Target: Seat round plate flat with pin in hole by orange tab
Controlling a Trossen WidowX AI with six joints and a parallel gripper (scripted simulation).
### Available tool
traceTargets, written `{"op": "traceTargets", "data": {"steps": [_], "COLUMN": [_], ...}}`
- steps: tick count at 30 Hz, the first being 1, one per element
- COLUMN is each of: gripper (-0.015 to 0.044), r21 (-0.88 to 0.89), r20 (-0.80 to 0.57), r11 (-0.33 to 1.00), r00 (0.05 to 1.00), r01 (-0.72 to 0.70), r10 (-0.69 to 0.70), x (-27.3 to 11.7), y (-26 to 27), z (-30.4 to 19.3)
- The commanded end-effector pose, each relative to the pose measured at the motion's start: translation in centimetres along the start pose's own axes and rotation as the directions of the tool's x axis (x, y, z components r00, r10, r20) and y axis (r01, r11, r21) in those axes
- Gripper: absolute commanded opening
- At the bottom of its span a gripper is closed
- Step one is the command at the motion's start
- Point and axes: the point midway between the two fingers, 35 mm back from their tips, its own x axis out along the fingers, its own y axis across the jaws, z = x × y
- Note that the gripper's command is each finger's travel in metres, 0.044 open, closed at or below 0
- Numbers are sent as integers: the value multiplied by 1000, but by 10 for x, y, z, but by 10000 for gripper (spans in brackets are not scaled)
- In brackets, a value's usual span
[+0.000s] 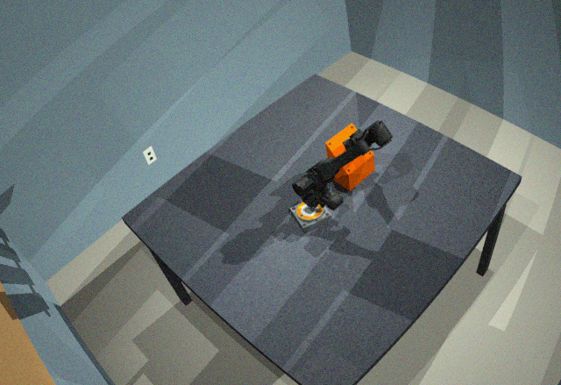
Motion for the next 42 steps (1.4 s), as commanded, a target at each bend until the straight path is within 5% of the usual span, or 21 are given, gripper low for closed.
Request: {"op": "traceTargets", "data": {"steps": [1, 42], "gripper": [0, 0], "r21": [-4, -6], "r20": [6, 7], "r11": [1000, 1000], "r00": [1000, 1000], "r01": [-4, -2], "r10": [4, 2], "x": [-1, -14], "y": [5, 14], "z": [7, 39]}}
